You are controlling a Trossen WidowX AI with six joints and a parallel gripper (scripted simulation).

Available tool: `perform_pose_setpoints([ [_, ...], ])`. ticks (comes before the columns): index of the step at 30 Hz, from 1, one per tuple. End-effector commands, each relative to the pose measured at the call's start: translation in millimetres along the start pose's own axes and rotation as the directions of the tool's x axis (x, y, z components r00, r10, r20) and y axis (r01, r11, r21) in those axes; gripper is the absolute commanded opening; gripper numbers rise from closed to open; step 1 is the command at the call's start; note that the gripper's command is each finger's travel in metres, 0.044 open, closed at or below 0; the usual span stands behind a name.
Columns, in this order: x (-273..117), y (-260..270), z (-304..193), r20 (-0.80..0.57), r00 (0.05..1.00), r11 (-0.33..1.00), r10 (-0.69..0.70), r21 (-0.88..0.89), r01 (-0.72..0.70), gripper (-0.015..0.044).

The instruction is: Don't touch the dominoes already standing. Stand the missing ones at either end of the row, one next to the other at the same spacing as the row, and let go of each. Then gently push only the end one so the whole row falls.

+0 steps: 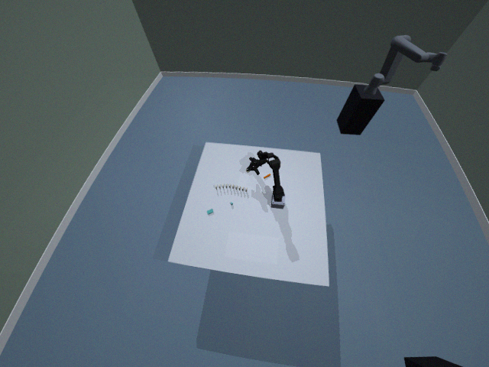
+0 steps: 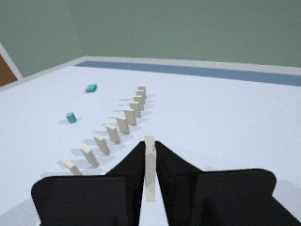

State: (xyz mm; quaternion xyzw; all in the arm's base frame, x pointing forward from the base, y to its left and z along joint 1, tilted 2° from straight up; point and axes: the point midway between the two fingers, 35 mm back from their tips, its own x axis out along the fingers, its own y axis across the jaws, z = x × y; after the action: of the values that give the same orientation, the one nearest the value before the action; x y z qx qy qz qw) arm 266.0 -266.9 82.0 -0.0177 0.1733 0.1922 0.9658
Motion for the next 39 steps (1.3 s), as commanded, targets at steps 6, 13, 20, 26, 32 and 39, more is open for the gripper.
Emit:
perform_pose_setpoints([
  [6, -20, 3, 1, 0.242, 0.968, 0.995, -0.068, -0.05, 0.082, 0.0021],
  [13, -24, 3, 2, 0.282, 0.956, 0.993, -0.079, -0.063, 0.1, 0.0021],
  [20, -24, 3, 2, 0.282, 0.956, 0.993, -0.079, -0.063, 0.1, 0.0021],
  [26, -24, 3, 2, 0.282, 0.956, 0.993, -0.079, -0.063, 0.1, 0.0021],
  [32, -22, 2, -3, 0.281, 0.956, 0.993, -0.079, -0.062, 0.1, 0.0021],
  [39, -11, -4, -27, 0.279, 0.957, 0.993, -0.078, -0.061, 0.099, 0.0021],
])
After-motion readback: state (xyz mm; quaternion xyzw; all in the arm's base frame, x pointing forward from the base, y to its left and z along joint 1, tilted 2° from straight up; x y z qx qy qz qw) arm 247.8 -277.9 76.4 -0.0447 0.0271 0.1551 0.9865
